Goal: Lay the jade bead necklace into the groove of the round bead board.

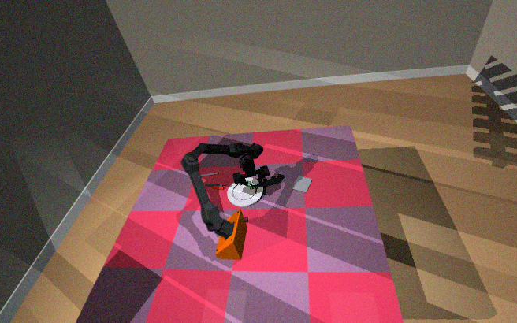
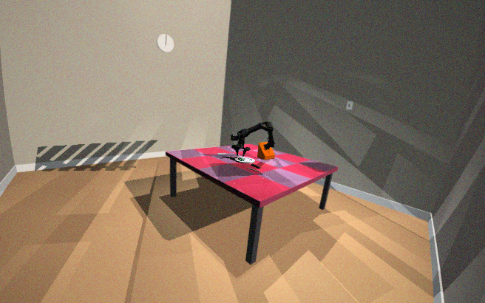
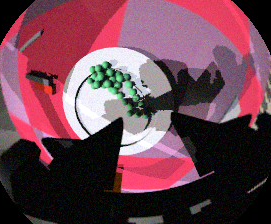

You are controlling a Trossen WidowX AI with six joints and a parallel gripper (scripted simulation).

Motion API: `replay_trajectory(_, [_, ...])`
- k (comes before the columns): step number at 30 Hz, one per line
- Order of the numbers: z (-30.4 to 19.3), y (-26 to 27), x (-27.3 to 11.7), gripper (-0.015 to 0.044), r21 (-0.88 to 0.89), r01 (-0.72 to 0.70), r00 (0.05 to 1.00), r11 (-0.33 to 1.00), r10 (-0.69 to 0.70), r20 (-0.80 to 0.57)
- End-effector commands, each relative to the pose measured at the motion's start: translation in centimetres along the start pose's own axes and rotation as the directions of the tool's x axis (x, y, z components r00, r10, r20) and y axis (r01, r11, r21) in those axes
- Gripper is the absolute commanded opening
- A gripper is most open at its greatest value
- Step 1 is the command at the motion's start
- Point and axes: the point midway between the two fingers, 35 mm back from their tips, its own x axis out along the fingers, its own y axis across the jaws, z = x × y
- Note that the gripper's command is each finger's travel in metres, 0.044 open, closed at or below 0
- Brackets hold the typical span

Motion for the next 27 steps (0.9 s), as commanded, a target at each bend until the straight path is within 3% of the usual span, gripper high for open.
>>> replay_trajectory(1, [1.0,0.3,-1.5,0.031,-0.75,0.017,1.0,0.661,-0.015,0.01])
replay_trajectory(7, [1.2,0.5,-1.9,0.031,-0.936,0.014,1.0,0.353,-0.015,0.009])
replay_trajectory(27, [1.2,0.5,-0.8,0.031,-0.94,0.014,1.0,0.341,-0.014,0.01])
